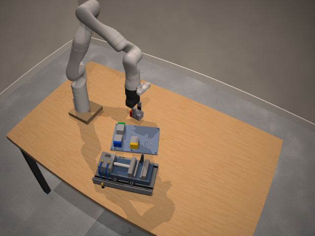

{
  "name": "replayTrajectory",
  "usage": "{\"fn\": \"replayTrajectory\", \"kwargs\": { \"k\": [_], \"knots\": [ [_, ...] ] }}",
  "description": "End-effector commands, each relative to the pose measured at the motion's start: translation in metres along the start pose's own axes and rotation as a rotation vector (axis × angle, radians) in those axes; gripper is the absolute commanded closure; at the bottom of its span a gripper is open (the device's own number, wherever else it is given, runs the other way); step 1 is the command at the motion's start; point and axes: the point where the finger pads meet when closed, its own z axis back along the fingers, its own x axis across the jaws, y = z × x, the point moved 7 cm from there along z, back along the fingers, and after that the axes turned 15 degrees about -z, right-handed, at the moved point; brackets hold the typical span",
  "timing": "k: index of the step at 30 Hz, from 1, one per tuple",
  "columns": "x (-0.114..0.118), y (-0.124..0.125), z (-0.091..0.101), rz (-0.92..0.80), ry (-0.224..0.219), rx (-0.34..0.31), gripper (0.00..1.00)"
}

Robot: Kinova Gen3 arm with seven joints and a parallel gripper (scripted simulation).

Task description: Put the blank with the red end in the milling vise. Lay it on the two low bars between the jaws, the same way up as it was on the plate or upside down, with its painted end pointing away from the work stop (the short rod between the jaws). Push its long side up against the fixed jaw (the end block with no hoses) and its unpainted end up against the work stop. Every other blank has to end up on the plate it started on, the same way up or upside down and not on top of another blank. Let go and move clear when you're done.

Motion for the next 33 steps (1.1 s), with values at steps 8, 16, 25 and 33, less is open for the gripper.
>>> {"fn": "replayTrajectory", "kwargs": {
  "k": [8,16,25,33],
  "knots": [
    [0.0006,0.0006,0.0007,0.104,0.001,0.002,1.00],
    [0.0019,0.0011,0.0007,0.226,0.001,0.002,1.00],
    [0.0012,0.0007,0.0008,0.337,0.000,0.002,1.00],
    [0.0024,0.0012,0.0007,0.460,0.001,0.003,1.00]
  ]
}}
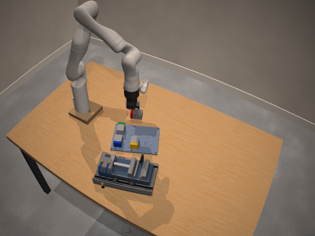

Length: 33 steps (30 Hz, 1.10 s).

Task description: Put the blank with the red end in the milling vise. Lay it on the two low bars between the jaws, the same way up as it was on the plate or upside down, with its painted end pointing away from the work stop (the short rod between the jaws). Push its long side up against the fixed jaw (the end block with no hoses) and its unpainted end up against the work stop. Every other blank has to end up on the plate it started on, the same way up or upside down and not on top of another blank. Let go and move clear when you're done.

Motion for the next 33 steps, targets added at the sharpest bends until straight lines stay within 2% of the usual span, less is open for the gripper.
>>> {"fn": "replayTrajectory", "kwargs": {
  "k": [1,23,33],
  "knots": [
    [0.0027,0.0003,0.0005,0.024,0.001,0.002,1.00],
    [0.0038,0.0003,0.0004,0.334,0.002,0.002,1.00],
    [0.0030,0.0003,0.0005,0.421,0.002,0.003,1.00]
  ]
}}
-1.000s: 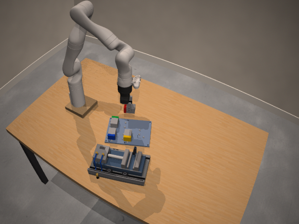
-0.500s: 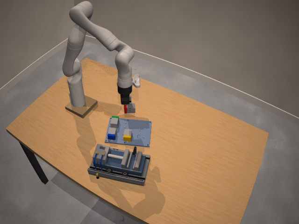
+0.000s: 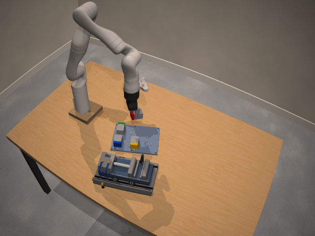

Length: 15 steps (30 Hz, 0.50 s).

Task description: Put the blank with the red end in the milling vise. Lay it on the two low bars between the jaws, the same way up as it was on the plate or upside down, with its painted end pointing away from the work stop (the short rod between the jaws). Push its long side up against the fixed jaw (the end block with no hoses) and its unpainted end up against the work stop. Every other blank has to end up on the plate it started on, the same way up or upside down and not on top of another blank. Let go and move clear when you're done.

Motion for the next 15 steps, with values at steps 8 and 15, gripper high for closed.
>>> {"fn": "replayTrajectory", "kwargs": {
  "k": [8,15],
  "knots": [
    [0.0026,-0.0006,0.0002,0.080,0.001,0.002,1.00],
    [0.0012,0.0000,0.0004,0.174,0.000,0.002,1.00]
  ]
}}
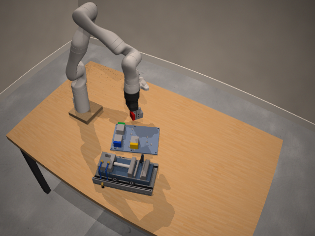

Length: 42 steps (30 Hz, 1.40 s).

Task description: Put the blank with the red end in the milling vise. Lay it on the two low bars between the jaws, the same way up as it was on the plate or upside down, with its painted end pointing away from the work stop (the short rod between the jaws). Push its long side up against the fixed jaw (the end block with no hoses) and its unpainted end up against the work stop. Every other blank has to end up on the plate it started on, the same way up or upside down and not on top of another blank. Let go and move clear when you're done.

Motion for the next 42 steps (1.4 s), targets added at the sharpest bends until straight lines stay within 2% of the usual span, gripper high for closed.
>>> {"fn": "replayTrajectory", "kwargs": {
  "k": [1,42],
  "knots": [
    [0.0014,-0.0002,0.0004,0.026,0.000,0.002,1.00],
    [0.0019,-0.0006,0.0000,0.598,-0.002,0.002,1.00]
  ]
}}
